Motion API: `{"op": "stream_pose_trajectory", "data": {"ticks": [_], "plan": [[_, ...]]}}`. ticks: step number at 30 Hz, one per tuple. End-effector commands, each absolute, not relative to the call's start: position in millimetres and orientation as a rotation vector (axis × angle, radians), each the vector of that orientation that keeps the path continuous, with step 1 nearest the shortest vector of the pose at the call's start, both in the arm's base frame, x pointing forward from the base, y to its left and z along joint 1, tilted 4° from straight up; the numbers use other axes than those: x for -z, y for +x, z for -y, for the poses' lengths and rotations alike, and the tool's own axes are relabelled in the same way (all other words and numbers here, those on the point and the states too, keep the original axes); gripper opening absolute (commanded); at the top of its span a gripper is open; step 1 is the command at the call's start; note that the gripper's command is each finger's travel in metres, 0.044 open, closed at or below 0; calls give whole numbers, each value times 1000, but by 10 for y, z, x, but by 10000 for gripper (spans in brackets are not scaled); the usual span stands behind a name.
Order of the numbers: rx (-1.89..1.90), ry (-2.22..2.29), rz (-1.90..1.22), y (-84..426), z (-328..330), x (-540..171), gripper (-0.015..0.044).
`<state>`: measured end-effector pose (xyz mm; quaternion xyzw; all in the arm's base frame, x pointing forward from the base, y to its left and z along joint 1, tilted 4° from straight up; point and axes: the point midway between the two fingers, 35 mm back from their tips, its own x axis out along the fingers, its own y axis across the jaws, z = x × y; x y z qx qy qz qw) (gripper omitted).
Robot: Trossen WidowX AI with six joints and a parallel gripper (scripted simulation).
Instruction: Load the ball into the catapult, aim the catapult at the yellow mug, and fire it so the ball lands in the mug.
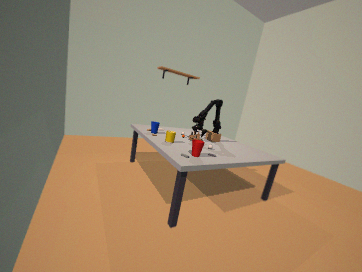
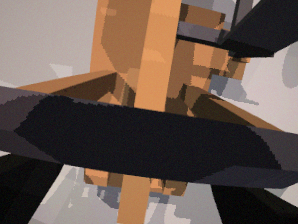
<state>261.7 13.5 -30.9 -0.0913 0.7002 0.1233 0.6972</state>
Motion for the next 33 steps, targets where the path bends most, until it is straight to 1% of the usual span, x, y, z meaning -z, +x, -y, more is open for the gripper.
{"op": "stream_pose_trajectory", "data": {"ticks": [1, 6, 18, 23, 26, 27, 28, 33], "plan": [[-277, -196, -1567, 2583, -147, 397, 440], [-277, -196, -1567, 2582, -148, 407, 440], [-276, -204, -1564, 2602, -138, 377, 125], [-276, -204, -1564, 2602, -138, 377, 92], [-278, -204, -1564, 2619, -129, 131, 13], [-278, -203, -1565, 2617, -123, -9, 0], [-279, -203, -1565, 2611, -119, -94, 0], [-283, -207, -1564, 2614, -121, -124, 0]]}}
